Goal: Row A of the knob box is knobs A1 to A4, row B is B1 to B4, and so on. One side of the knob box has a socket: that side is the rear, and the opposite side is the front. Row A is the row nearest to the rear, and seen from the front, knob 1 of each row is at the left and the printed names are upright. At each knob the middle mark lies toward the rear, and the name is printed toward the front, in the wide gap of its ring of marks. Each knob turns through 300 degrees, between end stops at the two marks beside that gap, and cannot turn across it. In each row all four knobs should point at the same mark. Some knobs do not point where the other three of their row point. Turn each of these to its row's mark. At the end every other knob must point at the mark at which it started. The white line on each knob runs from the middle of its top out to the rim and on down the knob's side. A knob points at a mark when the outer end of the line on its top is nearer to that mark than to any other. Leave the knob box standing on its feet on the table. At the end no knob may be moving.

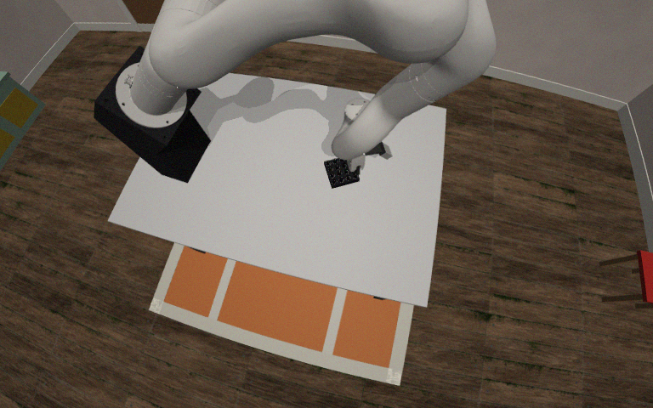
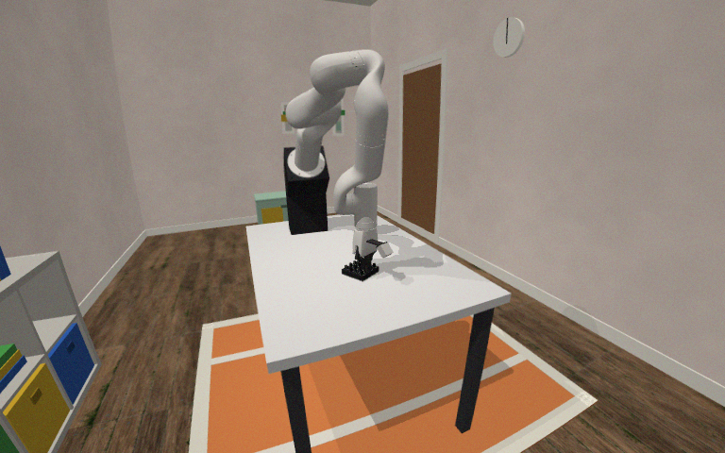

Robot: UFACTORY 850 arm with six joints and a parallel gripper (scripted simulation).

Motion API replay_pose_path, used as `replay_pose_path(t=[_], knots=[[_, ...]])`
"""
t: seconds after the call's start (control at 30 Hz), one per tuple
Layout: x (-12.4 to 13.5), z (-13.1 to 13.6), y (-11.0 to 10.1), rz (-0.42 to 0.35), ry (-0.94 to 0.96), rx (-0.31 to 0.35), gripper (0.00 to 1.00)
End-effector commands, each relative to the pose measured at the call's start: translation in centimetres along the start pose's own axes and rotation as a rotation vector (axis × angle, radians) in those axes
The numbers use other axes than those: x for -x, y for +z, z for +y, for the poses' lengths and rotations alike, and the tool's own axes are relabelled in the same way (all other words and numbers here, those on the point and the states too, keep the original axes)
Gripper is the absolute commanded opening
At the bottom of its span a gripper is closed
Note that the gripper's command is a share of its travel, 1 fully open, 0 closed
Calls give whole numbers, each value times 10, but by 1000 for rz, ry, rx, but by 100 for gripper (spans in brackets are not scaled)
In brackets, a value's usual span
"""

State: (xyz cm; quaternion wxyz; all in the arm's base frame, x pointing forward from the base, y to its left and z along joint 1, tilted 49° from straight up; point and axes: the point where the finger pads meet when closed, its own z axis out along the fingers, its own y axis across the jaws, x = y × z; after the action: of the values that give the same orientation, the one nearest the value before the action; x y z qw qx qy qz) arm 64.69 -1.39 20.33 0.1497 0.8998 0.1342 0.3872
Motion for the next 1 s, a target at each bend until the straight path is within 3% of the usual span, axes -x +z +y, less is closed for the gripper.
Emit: replay_pose_path(t=[0.0, 0.47, 0.97], knots=[[0, 0, 0, 2, 57, -1, 8], [0, 0, 0, 2, 288, -2, 8], [0, 0, 0, 2, 668, -2, 8]])
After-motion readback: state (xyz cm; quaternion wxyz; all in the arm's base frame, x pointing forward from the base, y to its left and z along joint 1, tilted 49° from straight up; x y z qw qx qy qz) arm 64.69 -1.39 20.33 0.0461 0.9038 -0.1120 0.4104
